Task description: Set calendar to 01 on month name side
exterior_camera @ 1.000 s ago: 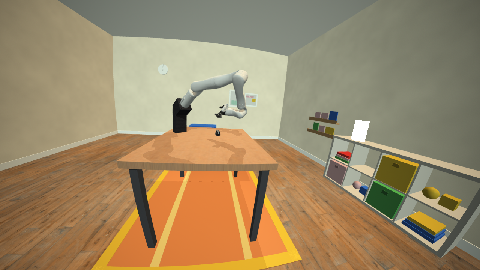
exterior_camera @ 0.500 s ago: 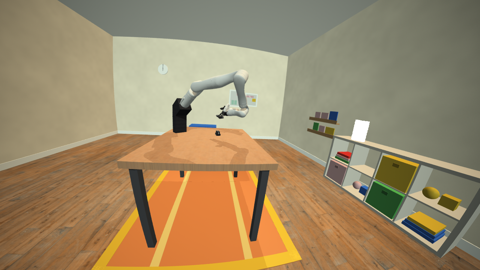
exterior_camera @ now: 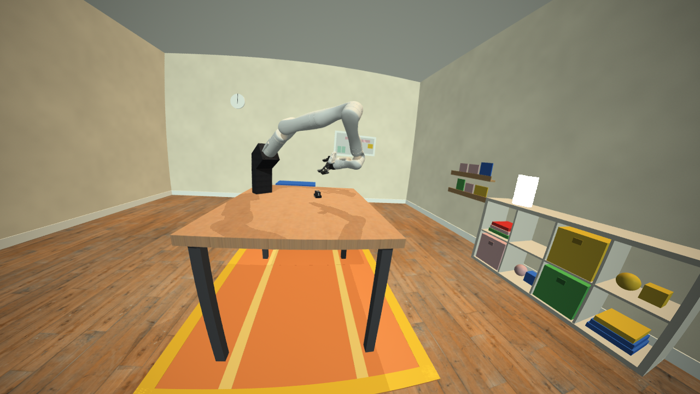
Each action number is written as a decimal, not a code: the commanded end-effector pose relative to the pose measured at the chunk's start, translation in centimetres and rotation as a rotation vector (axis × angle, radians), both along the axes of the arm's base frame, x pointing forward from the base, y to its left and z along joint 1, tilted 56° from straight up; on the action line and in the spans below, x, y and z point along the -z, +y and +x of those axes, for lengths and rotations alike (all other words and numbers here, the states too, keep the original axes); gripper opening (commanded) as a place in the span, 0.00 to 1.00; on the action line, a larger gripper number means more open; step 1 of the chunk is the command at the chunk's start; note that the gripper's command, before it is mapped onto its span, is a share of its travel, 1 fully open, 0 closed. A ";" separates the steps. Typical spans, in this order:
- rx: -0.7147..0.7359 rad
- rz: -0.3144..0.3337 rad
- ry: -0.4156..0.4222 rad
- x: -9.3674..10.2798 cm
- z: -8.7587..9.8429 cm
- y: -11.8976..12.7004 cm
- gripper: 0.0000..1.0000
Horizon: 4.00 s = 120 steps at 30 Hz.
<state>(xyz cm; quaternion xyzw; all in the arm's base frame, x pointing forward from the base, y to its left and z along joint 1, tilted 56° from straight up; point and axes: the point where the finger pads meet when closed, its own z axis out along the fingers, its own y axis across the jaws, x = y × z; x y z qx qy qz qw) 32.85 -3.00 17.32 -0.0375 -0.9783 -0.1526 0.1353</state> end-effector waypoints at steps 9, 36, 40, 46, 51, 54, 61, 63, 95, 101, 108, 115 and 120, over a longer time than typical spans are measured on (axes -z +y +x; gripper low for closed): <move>-0.021 -0.040 -0.022 -0.1 1.2 0.3 1.00; -0.046 -0.149 -0.092 -0.5 4.7 0.6 1.00; -0.052 -0.181 -0.119 -0.7 6.0 0.8 1.00; -0.052 -0.181 -0.119 -0.7 6.0 0.8 1.00; -0.059 -0.212 -0.149 -1.0 7.3 1.1 1.00; -0.059 -0.212 -0.149 -1.0 7.3 1.1 1.00; -0.064 -0.241 -0.180 -1.4 8.6 1.5 1.00; -0.064 -0.241 -0.180 -1.4 8.6 1.5 1.00; -0.115 -0.346 -0.247 -1.5 11.1 2.7 1.00; -0.146 -0.375 -0.229 -0.7 10.4 2.4 1.00; -0.177 -0.404 -0.212 0.0 9.7 2.1 1.00; -0.210 -0.432 -0.196 0.7 9.0 1.7 1.00; -0.210 -0.432 -0.196 0.7 9.0 1.7 1.00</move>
